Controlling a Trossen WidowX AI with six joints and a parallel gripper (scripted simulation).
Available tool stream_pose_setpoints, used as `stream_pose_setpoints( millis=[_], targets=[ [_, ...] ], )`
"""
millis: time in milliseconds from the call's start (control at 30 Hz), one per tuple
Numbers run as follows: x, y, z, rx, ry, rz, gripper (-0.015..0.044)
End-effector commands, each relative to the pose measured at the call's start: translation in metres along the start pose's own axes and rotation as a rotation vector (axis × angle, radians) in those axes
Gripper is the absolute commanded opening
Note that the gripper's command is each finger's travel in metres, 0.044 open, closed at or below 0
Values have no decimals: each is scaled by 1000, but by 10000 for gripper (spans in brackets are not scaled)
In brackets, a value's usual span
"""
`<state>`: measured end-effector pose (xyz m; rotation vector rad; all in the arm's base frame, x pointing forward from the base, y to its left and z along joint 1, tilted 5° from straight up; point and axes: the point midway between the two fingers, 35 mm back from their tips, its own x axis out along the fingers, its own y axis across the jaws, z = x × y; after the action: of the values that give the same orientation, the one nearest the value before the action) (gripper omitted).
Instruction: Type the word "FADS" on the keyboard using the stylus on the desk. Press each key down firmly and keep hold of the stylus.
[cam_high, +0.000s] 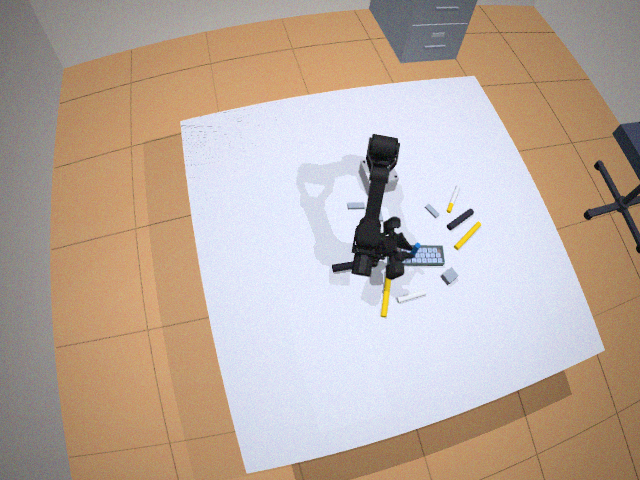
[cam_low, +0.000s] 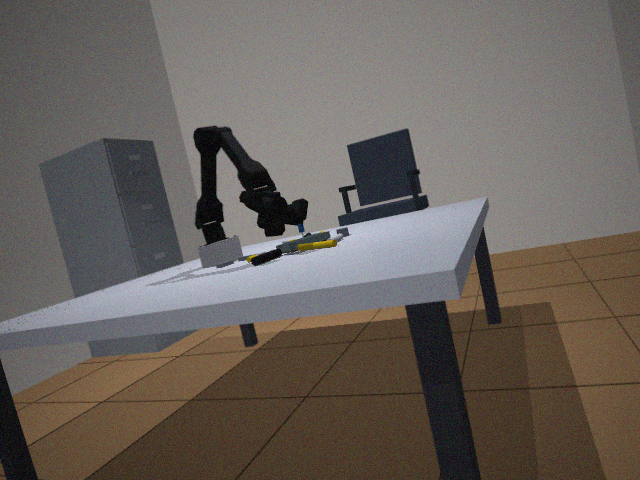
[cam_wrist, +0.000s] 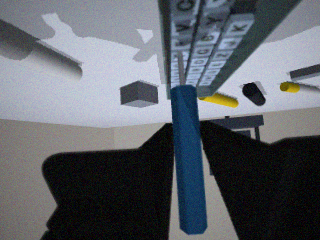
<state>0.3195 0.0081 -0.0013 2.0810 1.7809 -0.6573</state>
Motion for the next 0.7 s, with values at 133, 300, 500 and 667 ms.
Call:
stream_pose_setpoints(
  millis=[133,300,500,667],
  targets=[
    [2,0,3,-2,2,-1,81],
    [3,0,5,-2,2,-1,81],
    [5,0,7,-2,2,-1,81],
    [5,0,8,-2,2,-1,81]
  ],
)
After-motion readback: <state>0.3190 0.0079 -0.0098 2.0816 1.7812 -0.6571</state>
